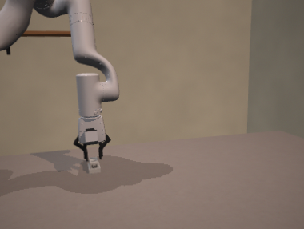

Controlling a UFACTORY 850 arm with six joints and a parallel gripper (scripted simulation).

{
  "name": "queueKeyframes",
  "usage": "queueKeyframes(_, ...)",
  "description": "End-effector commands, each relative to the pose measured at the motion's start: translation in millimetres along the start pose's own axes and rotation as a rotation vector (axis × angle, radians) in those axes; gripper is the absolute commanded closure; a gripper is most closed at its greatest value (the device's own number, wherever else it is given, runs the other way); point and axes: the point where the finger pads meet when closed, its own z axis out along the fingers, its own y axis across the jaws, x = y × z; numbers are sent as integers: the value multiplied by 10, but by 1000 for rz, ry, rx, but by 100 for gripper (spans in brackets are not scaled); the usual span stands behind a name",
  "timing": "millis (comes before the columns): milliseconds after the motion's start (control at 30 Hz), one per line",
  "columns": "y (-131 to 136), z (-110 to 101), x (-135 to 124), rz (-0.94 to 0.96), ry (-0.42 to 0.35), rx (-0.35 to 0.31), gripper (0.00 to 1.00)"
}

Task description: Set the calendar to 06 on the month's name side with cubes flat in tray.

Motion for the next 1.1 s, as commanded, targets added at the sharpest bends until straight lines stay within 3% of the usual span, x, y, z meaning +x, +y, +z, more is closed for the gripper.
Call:
queueKeyframes(0,-7,-4,1,0,0,1,51)
queueKeyframes(1067,-8,277,1,0,0,1,51)
